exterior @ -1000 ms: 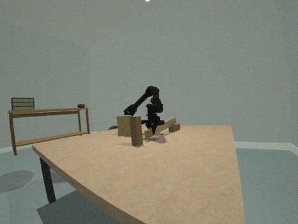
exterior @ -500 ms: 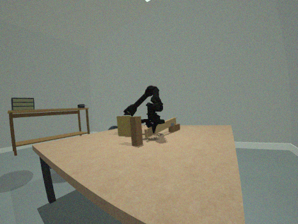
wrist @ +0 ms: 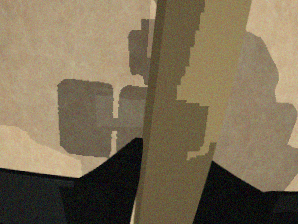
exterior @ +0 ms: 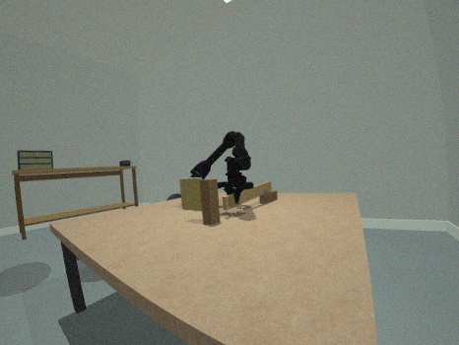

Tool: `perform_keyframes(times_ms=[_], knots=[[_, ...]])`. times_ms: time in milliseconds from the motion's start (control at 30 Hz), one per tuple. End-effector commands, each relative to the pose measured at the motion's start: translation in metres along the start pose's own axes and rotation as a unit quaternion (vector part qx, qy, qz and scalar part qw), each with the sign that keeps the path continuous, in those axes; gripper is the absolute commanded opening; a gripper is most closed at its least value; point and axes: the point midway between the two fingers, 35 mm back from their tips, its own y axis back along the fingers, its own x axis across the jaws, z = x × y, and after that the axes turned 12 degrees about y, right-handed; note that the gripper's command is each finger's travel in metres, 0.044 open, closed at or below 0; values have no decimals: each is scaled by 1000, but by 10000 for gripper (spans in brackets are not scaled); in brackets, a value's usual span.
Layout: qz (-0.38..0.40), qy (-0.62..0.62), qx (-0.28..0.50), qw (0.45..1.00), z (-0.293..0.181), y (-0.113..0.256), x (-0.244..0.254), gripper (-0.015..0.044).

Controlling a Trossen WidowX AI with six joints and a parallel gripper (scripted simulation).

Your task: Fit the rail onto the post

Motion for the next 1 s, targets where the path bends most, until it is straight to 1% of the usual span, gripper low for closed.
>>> perform_keyframes(times_ms=[0,967], knots=[[-9,1,-1,1000,-1,7,-4,0],[-9,1,0,1000,-1,21,-4,0]])
